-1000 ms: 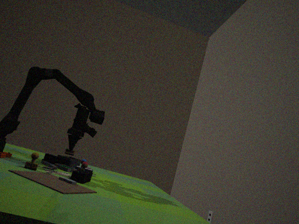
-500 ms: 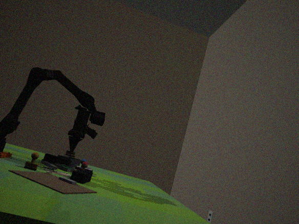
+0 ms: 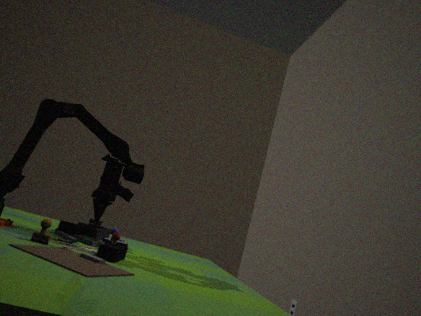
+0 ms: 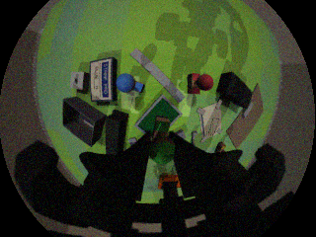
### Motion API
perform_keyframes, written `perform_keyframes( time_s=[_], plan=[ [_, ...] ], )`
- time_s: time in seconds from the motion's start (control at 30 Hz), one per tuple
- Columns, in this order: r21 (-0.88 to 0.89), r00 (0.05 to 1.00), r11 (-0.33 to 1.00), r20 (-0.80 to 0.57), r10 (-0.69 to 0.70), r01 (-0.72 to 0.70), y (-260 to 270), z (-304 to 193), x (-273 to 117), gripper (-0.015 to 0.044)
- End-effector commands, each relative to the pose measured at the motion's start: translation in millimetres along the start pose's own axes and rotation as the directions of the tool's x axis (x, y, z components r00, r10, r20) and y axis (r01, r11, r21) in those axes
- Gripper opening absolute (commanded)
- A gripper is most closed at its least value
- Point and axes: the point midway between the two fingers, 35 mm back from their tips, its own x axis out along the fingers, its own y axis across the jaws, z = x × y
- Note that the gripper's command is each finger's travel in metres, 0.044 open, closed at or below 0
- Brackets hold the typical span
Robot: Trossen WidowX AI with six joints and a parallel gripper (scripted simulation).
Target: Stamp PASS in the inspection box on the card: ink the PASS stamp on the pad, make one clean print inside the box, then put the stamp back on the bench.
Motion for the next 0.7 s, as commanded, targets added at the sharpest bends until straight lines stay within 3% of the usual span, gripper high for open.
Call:
perform_keyframes(
  time_s=[0.0, 0.67],
  plan=[
    [0.003, 1.0, 1.0, -0.008, 0.005, -0.005, 1, -1, 5, 0.0],
    [0.002, 1.0, 1.0, -0.008, 0.005, -0.005, 0, -1, 18, 0.0]
  ],
)
